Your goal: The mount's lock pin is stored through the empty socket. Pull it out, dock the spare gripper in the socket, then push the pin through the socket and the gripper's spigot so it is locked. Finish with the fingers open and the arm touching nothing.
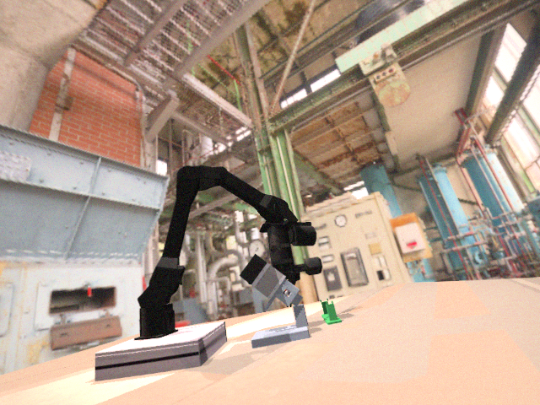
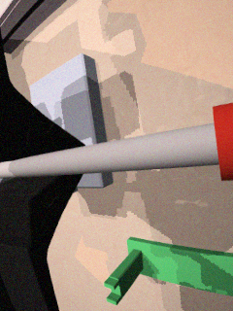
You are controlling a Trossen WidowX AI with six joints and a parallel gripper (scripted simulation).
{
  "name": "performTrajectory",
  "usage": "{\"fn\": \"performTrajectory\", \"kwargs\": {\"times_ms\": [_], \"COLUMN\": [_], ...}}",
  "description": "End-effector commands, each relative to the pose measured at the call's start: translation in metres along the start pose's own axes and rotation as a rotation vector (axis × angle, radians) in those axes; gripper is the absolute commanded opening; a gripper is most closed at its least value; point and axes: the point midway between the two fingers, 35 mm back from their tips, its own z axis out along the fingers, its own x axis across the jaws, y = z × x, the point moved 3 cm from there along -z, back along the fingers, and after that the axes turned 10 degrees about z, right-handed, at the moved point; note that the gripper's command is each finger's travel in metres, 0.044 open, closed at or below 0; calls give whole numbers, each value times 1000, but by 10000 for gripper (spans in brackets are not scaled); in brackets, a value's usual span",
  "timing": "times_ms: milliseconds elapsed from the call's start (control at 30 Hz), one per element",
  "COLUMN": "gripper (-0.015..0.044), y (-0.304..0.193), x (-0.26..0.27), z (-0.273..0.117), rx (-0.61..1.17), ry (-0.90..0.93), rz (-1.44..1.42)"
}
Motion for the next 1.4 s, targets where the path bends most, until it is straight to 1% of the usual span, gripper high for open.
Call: {"fn": "performTrajectory", "kwargs": {"times_ms": [0, 633, 867, 900, 1100, 1367], "gripper": [0, 0, 184, 200, 200, 200], "y": [-4, -12, -12, -12, -11, -3], "x": [-1, -3, -2, -2, -2, 0], "z": [0, 3, 3, 3, 1, -17], "rx": [-4, -3, 0, 0, 0, 2], "ry": [-1, 5, 7, 7, 7, 11], "rz": [-1, -2, 0, 0, 0, -2]}}
